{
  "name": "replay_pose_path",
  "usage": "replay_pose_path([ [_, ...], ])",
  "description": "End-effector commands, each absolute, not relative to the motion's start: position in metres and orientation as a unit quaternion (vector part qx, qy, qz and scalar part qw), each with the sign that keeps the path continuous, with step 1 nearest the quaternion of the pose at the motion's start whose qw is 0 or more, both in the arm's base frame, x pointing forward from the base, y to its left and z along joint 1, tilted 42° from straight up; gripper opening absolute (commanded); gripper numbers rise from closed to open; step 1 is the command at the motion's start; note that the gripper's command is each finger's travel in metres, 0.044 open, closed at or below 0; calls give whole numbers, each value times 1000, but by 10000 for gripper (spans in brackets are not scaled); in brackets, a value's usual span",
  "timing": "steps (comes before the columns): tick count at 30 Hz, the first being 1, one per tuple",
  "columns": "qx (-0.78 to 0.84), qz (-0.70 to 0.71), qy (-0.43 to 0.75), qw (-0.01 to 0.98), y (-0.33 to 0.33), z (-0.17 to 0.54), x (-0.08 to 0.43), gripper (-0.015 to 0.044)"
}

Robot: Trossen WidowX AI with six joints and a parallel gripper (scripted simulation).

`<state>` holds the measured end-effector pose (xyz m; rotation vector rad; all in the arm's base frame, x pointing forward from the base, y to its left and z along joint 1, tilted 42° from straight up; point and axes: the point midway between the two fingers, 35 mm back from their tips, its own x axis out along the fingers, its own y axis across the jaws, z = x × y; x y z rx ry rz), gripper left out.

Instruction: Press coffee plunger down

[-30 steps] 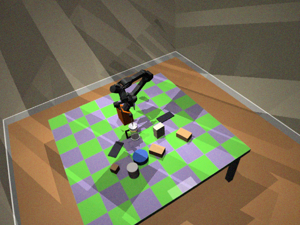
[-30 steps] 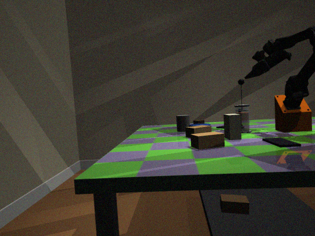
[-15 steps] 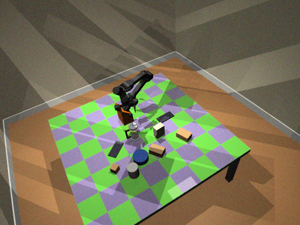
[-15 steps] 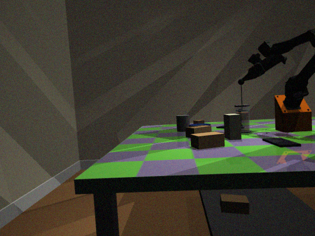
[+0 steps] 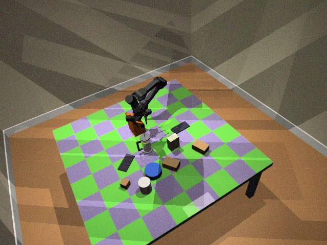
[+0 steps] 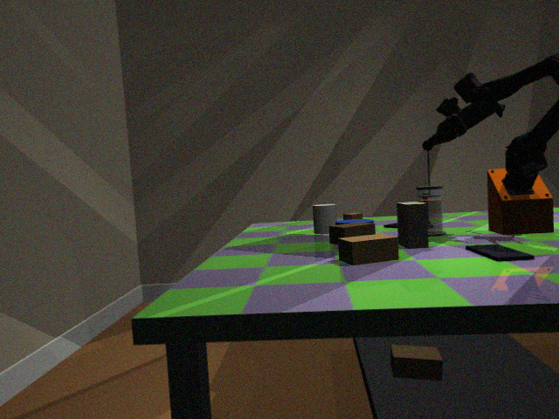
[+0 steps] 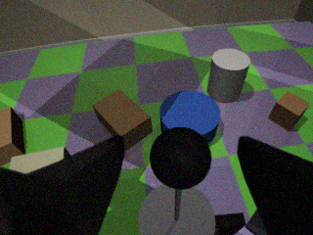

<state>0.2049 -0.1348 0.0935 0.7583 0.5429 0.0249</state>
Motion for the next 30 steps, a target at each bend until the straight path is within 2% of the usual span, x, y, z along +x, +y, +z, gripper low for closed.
replay_pose_path([
  [1,365,10,262,894,-134,94,205,204],
  [4,365,10,262,894,-134,94,205,126],
  [30,363,10,266,893,-123,73,209,126],
])
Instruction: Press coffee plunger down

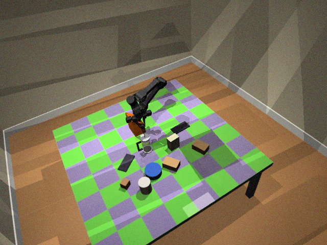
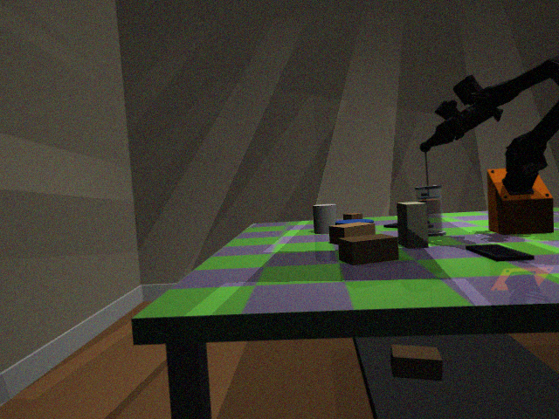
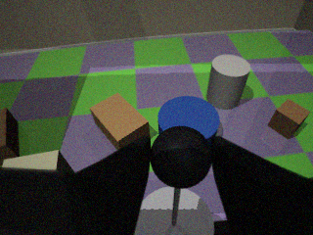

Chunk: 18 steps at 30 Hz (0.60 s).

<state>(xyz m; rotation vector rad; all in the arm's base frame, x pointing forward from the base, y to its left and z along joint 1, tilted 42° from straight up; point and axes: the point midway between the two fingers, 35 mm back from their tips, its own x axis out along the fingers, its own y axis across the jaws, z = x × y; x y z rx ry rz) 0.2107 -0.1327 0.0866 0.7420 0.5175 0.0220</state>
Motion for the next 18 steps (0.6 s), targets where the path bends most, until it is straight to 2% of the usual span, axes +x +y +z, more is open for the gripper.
replay_pose_path([
  [1,363,10,266,893,-123,71,209,126],
  [18,362,9,268,893,-108,48,214,126],
])
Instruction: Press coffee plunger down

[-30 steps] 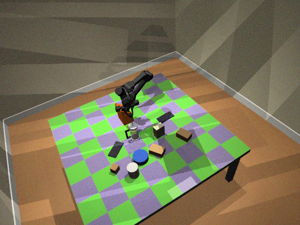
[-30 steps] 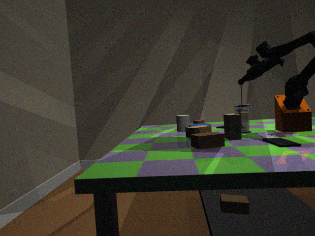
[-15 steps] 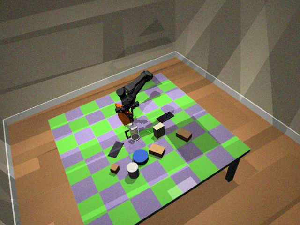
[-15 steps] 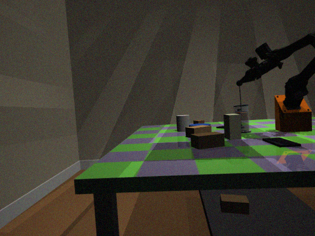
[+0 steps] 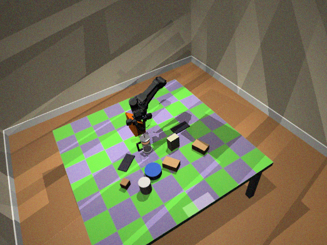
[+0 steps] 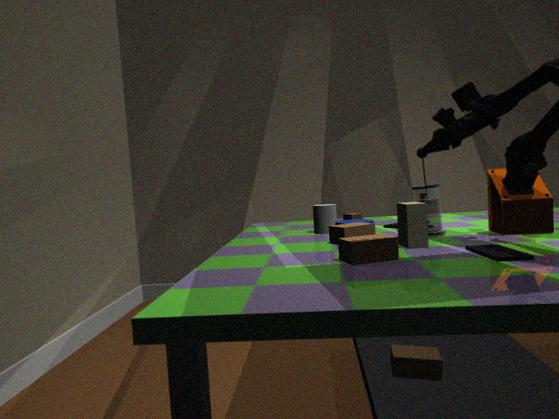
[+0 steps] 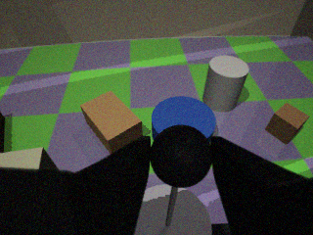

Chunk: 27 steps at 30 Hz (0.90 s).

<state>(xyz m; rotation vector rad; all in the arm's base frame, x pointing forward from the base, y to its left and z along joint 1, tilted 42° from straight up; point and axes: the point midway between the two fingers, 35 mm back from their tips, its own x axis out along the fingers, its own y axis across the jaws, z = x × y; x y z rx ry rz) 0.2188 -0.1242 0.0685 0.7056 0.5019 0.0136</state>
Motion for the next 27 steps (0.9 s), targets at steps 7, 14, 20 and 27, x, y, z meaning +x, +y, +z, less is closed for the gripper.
replay_pose_path([
  [7,362,9,268,893,-101,38,216,126],
  [14,363,9,267,893,-94,29,219,126],
  [20,364,9,265,893,-89,22,222,126],
  [27,365,9,262,893,-83,16,229,126],
])
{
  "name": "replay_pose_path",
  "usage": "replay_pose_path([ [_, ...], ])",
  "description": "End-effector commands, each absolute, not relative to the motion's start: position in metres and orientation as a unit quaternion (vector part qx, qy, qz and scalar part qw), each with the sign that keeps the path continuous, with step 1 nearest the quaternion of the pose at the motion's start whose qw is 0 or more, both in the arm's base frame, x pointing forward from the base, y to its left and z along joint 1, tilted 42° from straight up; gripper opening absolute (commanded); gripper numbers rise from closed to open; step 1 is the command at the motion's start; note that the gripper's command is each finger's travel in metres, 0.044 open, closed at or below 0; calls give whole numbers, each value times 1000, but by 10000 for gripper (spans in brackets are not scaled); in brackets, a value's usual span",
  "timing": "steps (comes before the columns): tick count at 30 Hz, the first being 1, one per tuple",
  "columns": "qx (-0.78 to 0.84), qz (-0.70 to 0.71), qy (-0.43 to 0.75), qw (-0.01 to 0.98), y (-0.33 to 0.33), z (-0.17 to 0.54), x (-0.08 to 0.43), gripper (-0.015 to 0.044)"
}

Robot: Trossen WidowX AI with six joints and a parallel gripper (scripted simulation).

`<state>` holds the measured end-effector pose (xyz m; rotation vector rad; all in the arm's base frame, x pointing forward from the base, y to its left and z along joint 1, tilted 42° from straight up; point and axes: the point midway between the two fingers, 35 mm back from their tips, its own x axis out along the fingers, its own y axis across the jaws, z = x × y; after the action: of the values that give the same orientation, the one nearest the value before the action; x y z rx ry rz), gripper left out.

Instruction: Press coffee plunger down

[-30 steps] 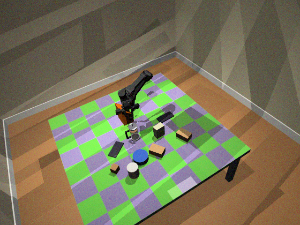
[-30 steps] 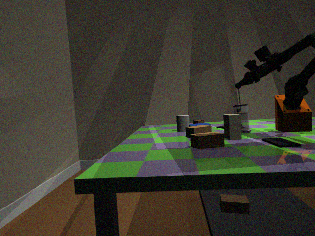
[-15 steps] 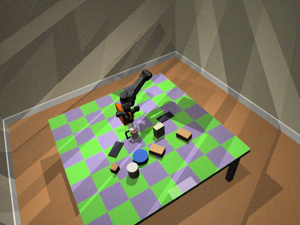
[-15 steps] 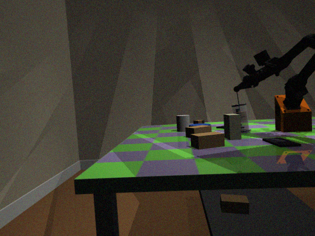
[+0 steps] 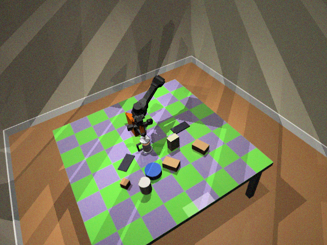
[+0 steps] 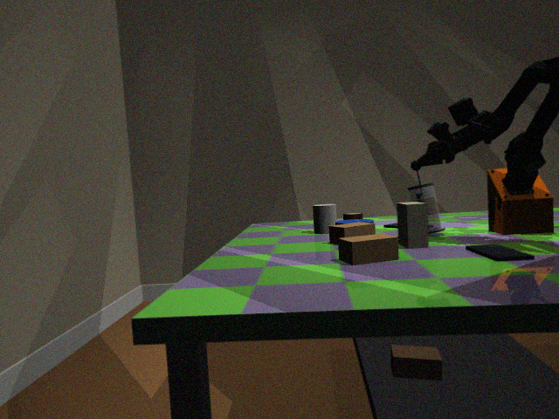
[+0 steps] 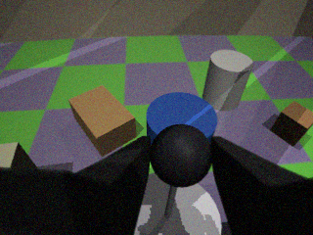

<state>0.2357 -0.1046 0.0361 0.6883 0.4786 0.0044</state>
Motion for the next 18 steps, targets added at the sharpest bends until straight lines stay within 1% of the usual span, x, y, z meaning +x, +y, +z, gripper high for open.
replay_pose_path([
  [1,365,9,262,893,-83,16,230,126],
  [18,365,10,260,894,-87,13,243,126],
])
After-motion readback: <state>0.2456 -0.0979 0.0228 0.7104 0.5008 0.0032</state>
